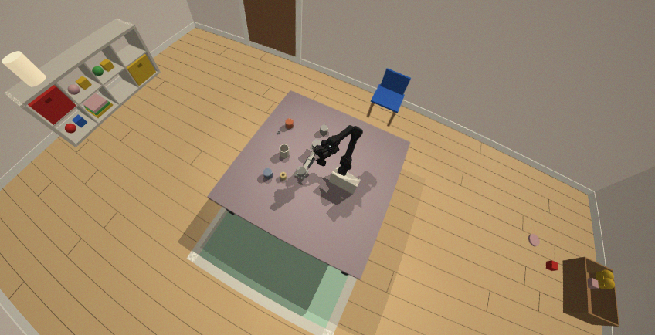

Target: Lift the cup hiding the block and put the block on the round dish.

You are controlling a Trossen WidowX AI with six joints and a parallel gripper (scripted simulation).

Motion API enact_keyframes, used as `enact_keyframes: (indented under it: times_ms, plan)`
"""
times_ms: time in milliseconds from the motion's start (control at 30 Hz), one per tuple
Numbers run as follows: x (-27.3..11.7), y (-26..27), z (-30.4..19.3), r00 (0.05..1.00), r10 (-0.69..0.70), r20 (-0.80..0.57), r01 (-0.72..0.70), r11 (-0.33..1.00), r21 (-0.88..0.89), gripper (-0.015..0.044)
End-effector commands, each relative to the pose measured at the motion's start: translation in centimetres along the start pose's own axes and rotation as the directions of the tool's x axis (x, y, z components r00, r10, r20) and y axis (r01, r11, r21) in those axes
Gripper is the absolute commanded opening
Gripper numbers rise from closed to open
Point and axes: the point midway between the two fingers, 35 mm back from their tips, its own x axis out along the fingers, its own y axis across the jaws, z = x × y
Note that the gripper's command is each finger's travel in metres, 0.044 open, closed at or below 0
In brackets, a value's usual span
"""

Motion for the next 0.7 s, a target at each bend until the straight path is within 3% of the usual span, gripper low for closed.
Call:
enact_keyframes:
  times_ms: [0,333,667]
  plan:
    - [1.2,1.0,0.8,0.997,0.02,-0.075,-0.029,0.993,-0.112,0.044]
    - [3.7,3.1,2.8,0.975,0.066,-0.211,-0.145,0.911,-0.386,0.044]
    - [6.8,5.3,4.6,0.936,0.115,-0.334,-0.307,0.734,-0.606,0.044]
